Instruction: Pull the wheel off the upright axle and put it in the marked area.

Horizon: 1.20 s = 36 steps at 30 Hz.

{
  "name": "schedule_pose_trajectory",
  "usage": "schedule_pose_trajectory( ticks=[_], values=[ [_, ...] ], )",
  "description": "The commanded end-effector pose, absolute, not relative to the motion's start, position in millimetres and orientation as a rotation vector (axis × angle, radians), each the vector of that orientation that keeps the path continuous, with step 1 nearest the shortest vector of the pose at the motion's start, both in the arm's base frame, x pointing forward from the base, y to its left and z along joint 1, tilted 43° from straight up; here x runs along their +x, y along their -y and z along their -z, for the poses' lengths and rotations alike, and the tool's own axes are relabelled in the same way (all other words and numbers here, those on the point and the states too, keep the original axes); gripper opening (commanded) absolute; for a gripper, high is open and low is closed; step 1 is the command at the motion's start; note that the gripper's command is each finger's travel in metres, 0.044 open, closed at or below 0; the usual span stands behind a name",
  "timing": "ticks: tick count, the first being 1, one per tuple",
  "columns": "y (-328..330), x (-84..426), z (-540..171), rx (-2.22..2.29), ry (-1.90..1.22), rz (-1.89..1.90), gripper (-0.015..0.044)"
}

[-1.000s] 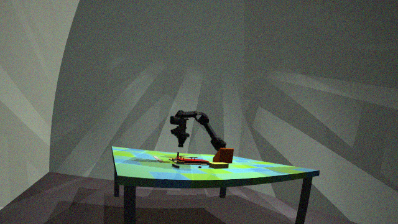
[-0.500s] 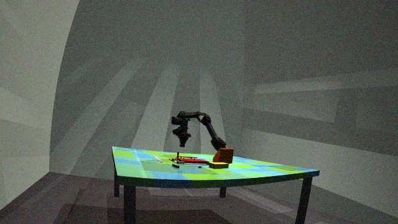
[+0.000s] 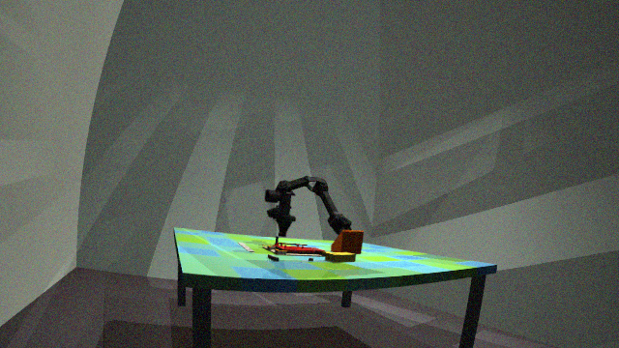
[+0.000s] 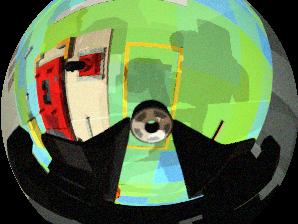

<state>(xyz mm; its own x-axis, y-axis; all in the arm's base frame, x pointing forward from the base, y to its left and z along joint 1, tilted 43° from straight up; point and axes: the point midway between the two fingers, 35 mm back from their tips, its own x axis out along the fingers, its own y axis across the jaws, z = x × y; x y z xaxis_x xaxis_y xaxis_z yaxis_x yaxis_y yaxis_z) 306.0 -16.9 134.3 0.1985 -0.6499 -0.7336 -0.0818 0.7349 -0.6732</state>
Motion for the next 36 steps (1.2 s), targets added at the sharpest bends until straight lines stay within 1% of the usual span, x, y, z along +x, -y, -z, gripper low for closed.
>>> schedule_pose_trajectory(
  ticks=[1,8,13,24,25,32,36],
  values=[
    [31,310,-119,-0.684,-1.335,0.444,0.0000],
    [56,314,-94,-0.688,-1.332,0.448,0.0000],
    [58,314,-92,-0.689,-1.332,0.449,0.0000],
    [55,313,-96,-0.682,-1.335,0.451,0.0289],
    [53,313,-99,-0.682,-1.335,0.451,0.0300],
    [17,302,-137,-0.687,-1.334,0.447,0.0300],
    [16,302,-138,-0.687,-1.334,0.447,0.0300]
  ],
)
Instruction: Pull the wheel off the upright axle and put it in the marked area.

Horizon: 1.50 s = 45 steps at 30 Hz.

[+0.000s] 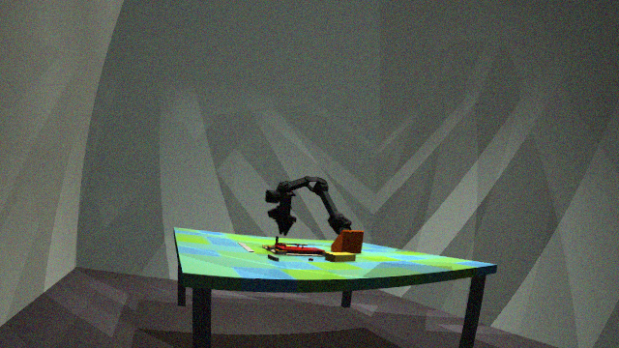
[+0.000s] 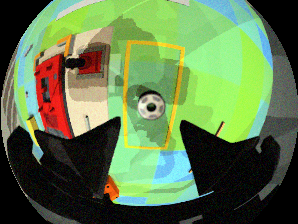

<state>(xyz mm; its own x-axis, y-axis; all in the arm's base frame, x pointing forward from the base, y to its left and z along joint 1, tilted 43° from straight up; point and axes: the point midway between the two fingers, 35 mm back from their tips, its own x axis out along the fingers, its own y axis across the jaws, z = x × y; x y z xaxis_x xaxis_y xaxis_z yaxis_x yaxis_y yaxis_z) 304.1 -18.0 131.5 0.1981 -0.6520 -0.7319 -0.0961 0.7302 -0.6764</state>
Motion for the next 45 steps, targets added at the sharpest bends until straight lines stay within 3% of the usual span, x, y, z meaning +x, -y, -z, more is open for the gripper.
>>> schedule_pose_trajectory(
  ticks=[1,6,13,45],
  values=[
    [17,303,-132,-0.689,-1.337,0.435,0.0326],
    [-7,266,-133,-0.681,-1.342,0.428,0.0440],
    [-26,211,-137,-0.688,-1.341,0.443,0.0440],
    [-27,210,-137,-0.688,-1.340,0.444,0.0440]
  ],
)
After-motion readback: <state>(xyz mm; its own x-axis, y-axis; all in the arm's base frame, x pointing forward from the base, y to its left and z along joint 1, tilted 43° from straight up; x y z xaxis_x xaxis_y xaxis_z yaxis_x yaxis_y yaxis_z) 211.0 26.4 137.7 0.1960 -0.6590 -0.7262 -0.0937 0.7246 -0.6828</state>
